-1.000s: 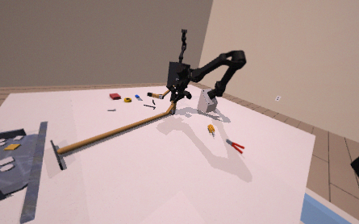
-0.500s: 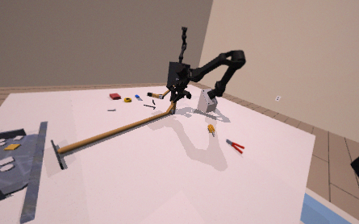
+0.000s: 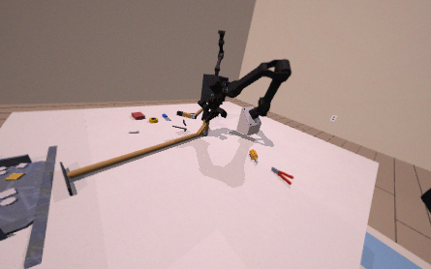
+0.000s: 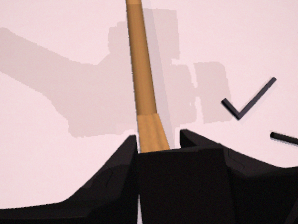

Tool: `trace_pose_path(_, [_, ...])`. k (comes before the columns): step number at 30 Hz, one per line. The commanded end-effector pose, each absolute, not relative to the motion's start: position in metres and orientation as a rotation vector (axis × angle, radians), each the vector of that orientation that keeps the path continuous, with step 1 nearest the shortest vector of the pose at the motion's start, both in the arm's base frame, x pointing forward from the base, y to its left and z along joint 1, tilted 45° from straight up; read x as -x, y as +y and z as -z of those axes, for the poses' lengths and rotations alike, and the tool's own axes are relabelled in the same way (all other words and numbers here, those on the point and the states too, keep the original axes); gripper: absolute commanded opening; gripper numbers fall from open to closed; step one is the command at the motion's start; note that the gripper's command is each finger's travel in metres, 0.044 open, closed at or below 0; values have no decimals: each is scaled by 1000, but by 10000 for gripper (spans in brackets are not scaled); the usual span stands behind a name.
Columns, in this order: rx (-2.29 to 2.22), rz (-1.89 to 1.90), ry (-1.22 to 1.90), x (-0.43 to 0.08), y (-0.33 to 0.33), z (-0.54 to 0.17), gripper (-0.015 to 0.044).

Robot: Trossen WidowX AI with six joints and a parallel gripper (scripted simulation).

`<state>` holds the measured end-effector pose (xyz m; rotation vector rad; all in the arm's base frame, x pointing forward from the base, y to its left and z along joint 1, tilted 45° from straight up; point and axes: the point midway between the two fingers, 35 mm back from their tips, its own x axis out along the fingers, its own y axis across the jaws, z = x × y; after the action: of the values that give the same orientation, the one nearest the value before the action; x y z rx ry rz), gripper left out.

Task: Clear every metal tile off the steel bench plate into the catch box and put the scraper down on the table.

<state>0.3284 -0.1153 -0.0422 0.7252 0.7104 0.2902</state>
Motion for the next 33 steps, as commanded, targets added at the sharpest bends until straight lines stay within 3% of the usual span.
trace_pose_path(1, [-725, -267, 713, -330, -124, 46, 0])
trace_pose_path(33, [-777, -184, 752, -321, -128, 51, 0])
